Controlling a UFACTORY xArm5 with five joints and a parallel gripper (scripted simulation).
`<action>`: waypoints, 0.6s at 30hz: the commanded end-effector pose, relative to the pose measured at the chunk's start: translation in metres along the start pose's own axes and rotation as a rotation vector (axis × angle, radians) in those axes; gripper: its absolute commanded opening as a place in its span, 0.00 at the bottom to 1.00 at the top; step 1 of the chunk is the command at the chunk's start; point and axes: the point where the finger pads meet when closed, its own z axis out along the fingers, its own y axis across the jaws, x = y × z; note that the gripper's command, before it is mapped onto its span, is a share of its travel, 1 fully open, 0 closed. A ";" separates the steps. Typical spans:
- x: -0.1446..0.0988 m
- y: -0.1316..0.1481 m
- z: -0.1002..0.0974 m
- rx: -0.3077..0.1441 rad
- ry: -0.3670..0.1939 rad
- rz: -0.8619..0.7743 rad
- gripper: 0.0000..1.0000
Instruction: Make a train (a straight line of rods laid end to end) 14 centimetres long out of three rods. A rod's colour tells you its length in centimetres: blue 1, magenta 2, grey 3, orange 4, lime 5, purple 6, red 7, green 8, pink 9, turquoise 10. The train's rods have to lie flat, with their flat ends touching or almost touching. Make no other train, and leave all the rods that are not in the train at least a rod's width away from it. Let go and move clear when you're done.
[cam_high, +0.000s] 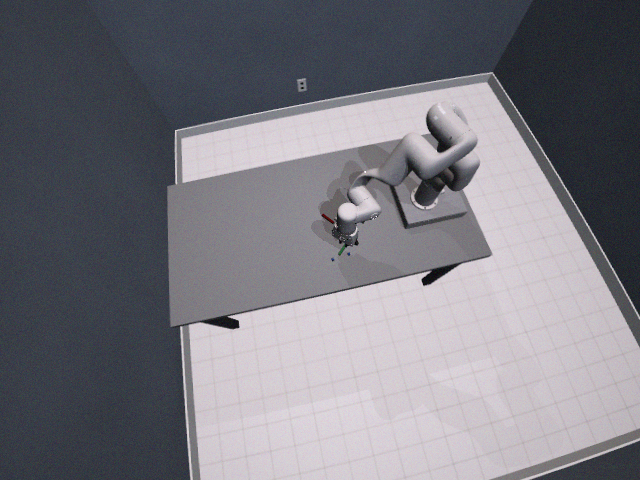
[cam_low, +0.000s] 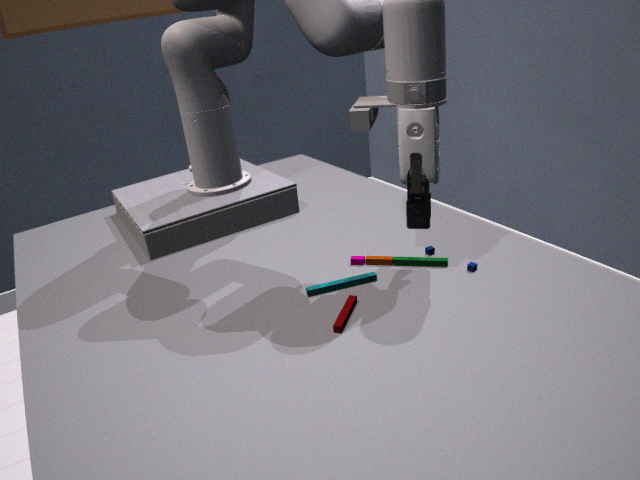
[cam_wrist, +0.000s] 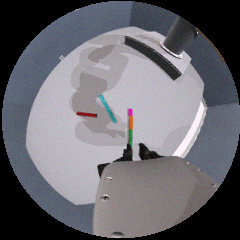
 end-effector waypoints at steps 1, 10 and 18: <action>-0.001 -0.001 -0.001 0.002 -0.003 0.000 0.24; -0.001 -0.001 -0.001 0.002 -0.003 0.000 0.24; -0.001 -0.001 0.001 0.002 -0.003 0.000 0.24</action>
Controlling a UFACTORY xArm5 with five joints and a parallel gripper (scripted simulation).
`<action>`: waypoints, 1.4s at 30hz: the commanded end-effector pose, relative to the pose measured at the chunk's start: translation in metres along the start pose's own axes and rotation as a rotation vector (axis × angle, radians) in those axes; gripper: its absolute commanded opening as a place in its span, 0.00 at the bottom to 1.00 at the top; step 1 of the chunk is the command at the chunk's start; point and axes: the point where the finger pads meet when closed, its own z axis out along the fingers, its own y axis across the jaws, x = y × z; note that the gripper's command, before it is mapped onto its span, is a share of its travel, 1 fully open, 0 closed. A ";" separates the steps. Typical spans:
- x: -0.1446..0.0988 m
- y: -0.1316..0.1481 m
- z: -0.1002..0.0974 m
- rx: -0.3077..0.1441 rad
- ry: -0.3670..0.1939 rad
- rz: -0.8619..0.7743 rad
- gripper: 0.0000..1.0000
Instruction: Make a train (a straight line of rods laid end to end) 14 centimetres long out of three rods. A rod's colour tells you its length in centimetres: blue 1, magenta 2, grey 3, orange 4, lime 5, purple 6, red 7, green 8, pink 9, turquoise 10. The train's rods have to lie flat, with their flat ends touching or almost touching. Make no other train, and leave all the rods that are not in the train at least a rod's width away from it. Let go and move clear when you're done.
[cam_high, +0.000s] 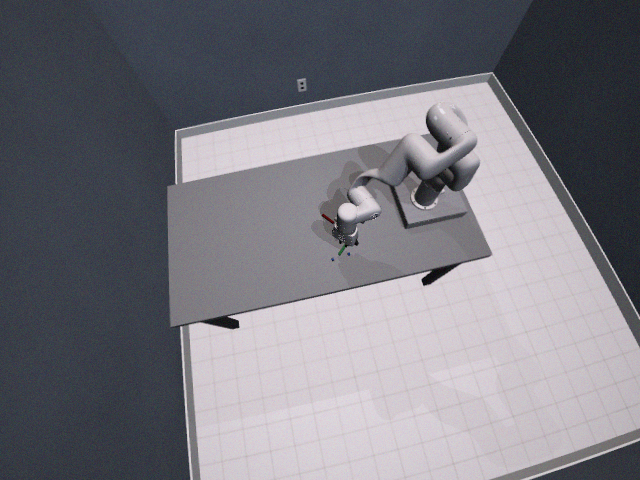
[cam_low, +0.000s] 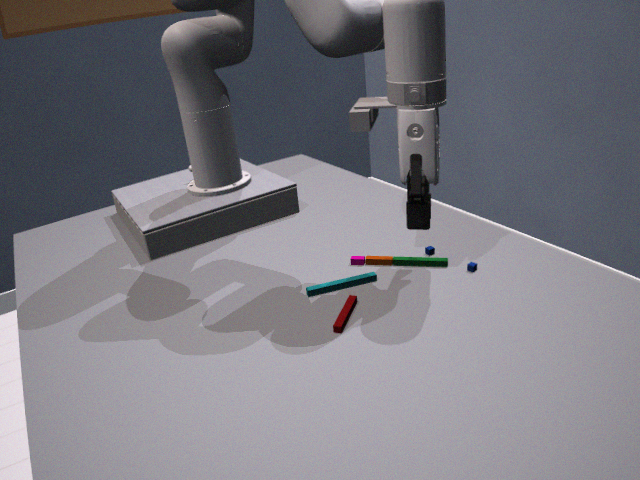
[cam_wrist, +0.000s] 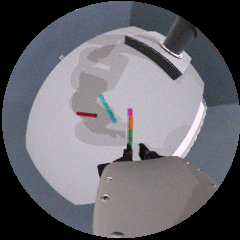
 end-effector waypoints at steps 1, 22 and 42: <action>-0.001 -0.001 -0.001 0.002 -0.003 0.000 0.24; -0.001 0.000 0.022 0.001 -0.002 0.000 0.24; -0.002 0.000 0.046 0.001 -0.002 0.000 0.24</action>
